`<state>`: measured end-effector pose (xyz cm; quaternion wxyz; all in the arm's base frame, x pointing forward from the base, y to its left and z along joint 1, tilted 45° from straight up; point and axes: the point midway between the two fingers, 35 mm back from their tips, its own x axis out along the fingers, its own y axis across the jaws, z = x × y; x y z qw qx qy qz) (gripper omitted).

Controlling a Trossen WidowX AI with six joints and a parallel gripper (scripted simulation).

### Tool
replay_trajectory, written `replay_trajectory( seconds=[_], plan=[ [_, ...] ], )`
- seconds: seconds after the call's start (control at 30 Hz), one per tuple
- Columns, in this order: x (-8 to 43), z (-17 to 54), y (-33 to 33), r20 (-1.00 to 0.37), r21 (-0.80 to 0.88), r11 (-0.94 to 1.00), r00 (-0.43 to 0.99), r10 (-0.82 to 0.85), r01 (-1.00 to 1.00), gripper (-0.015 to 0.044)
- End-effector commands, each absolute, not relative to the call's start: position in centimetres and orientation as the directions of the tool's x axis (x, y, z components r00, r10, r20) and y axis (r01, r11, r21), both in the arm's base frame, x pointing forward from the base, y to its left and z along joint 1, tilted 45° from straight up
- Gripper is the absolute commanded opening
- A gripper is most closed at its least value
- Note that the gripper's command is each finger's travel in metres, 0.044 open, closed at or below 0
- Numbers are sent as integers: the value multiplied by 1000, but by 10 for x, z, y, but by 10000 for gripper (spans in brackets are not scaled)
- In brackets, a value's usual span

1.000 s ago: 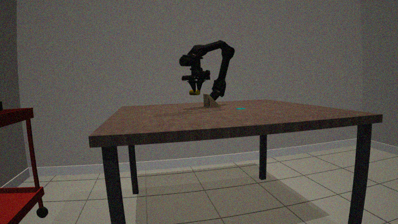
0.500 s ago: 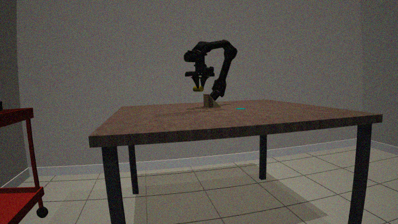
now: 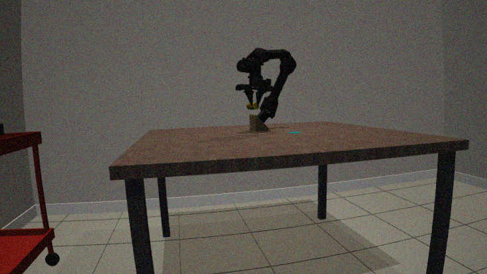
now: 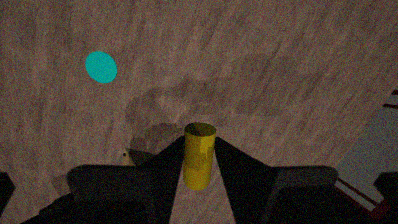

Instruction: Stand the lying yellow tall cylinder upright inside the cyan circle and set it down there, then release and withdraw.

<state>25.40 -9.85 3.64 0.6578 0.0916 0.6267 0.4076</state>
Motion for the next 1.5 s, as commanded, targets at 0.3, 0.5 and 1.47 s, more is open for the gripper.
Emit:
replay_trajectory(
  seconds=[0.3, 0.5, 1.47],
  plan=[
    [263, 68, -71, -755, 645, 704, -104, 648, -297, 105],
    [266, 82, -57, -757, 649, 723, -98, 646, -237, 105],
    [258, 148, 11, -750, 655, 754, -79, 657, 54, 105]
  ],
)
